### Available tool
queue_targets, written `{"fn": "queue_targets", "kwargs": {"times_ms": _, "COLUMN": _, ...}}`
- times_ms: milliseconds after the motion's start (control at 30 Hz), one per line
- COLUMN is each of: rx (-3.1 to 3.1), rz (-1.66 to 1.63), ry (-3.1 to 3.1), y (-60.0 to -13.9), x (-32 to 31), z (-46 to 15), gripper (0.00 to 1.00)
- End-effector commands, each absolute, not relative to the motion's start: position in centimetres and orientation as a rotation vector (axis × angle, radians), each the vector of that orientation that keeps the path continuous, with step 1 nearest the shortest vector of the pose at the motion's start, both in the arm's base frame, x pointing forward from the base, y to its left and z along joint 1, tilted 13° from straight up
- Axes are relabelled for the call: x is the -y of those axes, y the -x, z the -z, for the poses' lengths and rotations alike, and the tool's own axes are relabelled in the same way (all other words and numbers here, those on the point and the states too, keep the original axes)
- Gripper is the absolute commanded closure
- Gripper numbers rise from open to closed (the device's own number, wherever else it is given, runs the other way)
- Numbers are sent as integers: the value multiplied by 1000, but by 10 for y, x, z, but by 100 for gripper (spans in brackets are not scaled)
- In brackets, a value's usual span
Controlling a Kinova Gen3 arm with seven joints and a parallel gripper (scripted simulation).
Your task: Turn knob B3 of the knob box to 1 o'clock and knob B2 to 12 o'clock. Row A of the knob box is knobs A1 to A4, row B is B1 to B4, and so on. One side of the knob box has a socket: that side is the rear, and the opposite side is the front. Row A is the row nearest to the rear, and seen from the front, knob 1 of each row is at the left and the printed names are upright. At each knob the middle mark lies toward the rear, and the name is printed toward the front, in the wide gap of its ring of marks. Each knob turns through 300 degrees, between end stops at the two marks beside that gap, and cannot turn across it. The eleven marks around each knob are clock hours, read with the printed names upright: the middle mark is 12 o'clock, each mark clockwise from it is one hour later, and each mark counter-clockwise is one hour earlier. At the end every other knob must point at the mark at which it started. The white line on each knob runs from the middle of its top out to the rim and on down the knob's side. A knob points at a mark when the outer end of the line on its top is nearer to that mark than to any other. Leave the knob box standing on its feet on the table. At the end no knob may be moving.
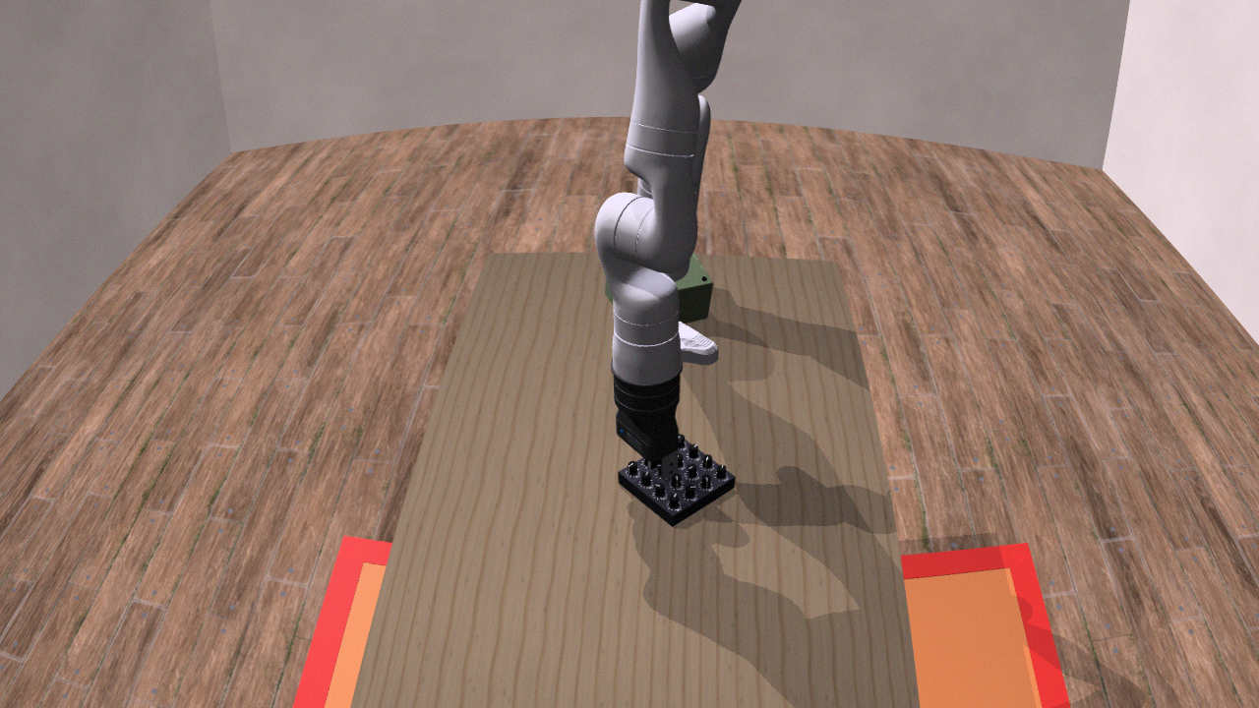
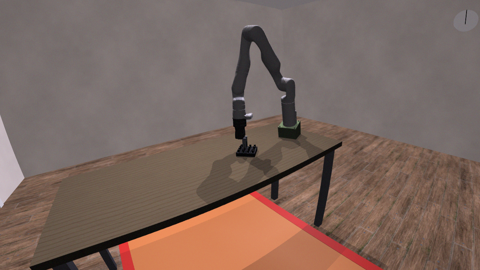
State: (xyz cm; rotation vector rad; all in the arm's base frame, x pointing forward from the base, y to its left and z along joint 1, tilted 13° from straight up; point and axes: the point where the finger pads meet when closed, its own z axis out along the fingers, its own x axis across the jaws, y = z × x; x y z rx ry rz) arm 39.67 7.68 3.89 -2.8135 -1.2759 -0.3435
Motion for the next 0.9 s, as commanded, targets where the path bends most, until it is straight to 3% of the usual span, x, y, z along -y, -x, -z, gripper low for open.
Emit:
{"fn": "queue_targets", "kwargs": {"times_ms": 0, "rx": 1276, "rz": 346, "ry": 2814, "y": -397, "x": -77, "z": -40, "gripper": 54}}
{"fn": "queue_targets", "kwargs": {"times_ms": 867, "rx": 1276, "rz": 346, "ry": 2814, "y": -390, "x": -72, "z": -77, "gripper": 54}}
